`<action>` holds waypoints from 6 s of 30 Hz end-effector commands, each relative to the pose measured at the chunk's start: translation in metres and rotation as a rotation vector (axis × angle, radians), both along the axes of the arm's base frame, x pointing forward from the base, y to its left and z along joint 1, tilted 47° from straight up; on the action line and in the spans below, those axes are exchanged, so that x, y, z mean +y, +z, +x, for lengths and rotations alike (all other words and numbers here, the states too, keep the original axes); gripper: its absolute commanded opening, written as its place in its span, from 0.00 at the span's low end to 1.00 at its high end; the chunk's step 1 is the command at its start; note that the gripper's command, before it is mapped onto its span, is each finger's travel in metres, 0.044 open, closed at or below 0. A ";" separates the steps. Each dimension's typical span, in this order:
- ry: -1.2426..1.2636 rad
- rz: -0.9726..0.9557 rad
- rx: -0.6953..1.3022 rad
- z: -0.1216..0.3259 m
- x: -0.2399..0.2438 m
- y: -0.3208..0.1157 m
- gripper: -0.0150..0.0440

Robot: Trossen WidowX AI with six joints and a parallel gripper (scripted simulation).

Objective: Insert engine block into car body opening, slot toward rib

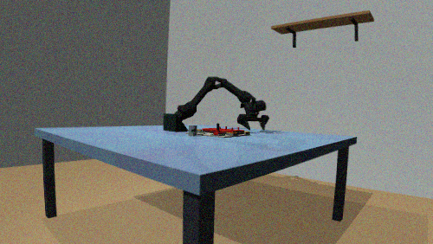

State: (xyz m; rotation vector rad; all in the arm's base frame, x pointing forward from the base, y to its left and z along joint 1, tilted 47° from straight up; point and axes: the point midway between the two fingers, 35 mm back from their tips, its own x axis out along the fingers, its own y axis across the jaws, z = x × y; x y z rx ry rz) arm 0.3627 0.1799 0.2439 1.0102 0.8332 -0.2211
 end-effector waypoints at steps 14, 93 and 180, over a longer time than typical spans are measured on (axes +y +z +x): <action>-0.167 0.056 0.303 0.021 -0.076 -0.073 1.00; -1.379 1.173 1.340 -0.086 -0.319 -0.283 1.00; -1.385 1.169 1.334 -0.091 -0.359 -0.255 0.25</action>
